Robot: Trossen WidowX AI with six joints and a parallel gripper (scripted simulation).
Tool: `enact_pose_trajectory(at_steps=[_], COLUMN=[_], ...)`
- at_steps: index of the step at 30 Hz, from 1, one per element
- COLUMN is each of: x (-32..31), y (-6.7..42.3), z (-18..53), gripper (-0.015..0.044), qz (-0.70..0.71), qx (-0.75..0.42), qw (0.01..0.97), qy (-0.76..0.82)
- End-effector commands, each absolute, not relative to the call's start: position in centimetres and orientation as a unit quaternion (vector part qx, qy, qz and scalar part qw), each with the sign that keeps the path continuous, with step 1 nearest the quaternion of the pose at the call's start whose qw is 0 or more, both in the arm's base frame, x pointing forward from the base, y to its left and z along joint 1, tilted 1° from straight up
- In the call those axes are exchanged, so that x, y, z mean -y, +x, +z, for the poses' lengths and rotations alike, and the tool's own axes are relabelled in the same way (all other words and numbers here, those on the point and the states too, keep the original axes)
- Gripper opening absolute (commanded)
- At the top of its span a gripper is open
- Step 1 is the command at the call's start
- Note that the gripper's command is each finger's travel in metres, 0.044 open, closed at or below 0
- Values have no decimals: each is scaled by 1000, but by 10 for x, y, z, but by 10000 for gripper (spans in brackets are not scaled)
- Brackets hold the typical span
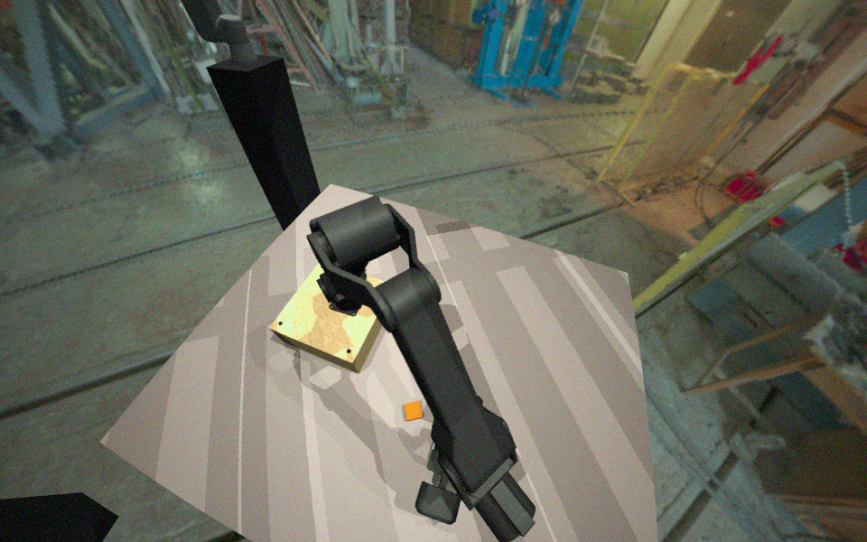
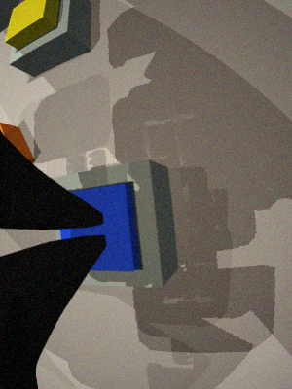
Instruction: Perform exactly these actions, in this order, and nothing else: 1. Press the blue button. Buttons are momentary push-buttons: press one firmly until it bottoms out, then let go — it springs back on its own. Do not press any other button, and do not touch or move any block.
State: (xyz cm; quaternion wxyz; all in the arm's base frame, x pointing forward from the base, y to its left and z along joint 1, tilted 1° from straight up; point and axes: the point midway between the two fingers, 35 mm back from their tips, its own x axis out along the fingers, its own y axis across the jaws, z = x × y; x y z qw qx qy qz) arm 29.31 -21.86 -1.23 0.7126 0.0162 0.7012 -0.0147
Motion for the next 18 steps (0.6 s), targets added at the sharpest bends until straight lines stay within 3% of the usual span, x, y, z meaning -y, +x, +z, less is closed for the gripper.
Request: enact_pose_trajectory(at_steps=[1, 14, 18], x=[219, 219, 180], y=[292, 292, 313], z=[-14, 21, 28], gripper=[20, 20, 125], qz=[-17, -17, -17], qx=[-703, -703, -702], qw=[710, 711, 711], qy=[17, 17, 18])
